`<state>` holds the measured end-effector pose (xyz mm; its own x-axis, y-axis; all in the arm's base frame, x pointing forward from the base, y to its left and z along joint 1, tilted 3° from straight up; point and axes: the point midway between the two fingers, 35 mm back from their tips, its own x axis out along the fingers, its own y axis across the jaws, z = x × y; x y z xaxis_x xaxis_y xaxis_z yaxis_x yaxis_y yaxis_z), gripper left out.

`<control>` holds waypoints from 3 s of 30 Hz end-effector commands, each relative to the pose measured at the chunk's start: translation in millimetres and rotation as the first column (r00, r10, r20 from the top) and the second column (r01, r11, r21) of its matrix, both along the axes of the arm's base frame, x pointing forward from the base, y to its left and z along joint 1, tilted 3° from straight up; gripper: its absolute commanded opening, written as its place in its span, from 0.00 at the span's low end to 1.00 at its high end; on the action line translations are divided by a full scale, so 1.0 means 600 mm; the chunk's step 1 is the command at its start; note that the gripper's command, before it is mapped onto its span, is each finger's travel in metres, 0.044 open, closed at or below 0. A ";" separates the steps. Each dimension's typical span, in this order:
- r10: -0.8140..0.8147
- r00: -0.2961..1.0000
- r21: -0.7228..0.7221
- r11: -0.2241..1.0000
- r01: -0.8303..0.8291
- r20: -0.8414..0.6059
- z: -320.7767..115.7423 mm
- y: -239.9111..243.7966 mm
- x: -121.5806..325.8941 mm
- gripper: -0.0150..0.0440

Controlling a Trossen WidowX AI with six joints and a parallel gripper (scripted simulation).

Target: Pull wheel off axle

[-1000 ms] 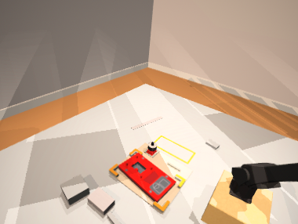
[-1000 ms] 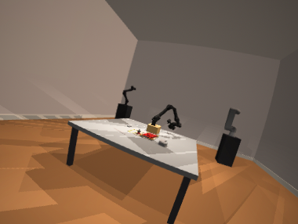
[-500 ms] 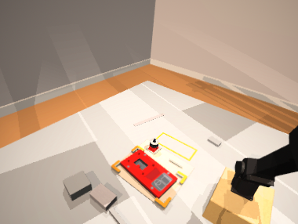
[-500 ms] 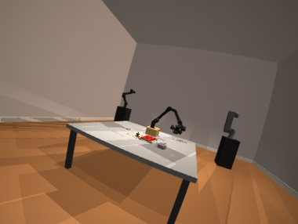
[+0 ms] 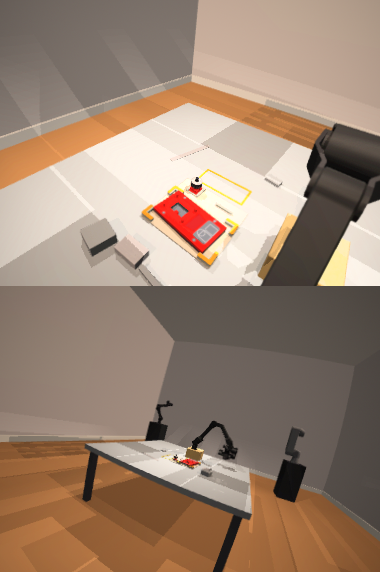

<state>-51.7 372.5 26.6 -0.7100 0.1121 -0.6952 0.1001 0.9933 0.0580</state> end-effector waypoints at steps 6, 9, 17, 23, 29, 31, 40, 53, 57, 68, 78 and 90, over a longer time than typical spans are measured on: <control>-0.078 0.980 0.171 0.984 0.047 0.181 0.005 -0.009 0.201 0.76; -0.106 0.960 0.214 0.976 0.050 0.260 0.004 -0.023 0.267 0.76; -0.168 0.898 0.251 0.966 0.067 0.406 0.006 -0.078 0.397 0.76; -0.202 0.833 0.246 0.966 0.082 0.516 0.011 -0.148 0.497 0.76; -0.186 0.768 0.218 0.974 0.062 0.613 0.021 -0.239 0.584 0.76; -0.174 0.746 0.201 0.978 0.055 0.643 0.026 -0.277 0.611 0.76; -0.092 0.664 0.090 0.995 0.037 0.742 0.047 -0.458 0.693 0.76; 0.068 0.630 -0.105 0.994 0.021 0.774 0.082 -0.721 0.706 0.76; 0.070 0.630 -0.107 0.994 0.021 0.773 0.082 -0.725 0.706 0.76; 0.070 0.631 -0.107 0.994 0.021 0.773 0.078 -0.716 0.690 0.76; 0.070 0.631 -0.107 0.994 0.021 0.773 -0.038 -0.716 0.700 0.76; 0.066 0.627 -0.104 0.994 0.025 0.776 -0.039 -0.717 0.702 0.72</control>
